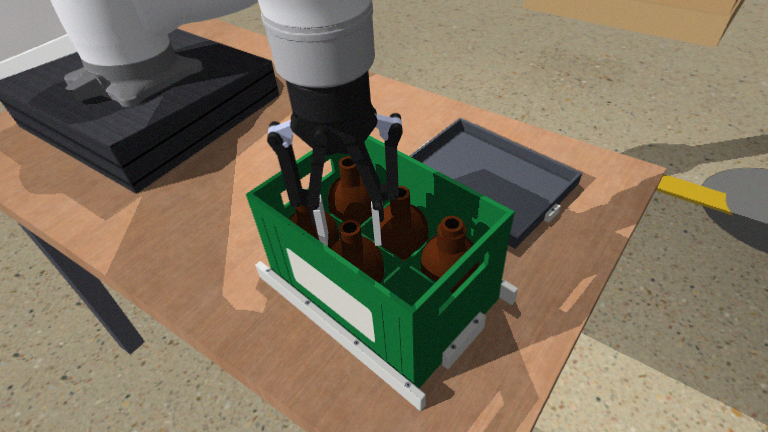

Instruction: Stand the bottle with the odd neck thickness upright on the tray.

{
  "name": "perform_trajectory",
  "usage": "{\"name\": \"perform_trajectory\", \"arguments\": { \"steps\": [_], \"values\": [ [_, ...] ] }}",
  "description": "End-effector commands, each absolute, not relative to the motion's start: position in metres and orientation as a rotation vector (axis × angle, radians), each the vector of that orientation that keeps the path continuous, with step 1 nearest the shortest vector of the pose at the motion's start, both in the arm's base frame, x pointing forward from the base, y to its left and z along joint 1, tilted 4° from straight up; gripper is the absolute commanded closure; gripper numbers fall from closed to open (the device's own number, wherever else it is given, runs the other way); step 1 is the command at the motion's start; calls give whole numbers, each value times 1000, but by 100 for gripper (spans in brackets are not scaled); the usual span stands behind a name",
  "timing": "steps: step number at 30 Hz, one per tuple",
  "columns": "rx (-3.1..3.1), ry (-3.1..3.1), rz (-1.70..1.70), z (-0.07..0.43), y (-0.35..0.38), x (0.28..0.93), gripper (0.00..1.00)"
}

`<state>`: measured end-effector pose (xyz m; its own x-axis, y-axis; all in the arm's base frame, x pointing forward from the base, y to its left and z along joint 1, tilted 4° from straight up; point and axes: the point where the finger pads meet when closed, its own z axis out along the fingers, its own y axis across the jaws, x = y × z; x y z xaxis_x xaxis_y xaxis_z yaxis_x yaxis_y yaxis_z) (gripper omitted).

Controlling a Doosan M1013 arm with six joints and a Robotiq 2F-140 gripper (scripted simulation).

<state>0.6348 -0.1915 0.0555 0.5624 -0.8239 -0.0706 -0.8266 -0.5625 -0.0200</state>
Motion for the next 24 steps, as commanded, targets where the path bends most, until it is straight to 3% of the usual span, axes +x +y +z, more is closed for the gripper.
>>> {"name": "perform_trajectory", "arguments": {
  "steps": [1,24],
  "values": [
    [-2731,1444,82,56,-191,635,62],
    [-2731,1444,82,68,-192,635,62]
  ]
}}
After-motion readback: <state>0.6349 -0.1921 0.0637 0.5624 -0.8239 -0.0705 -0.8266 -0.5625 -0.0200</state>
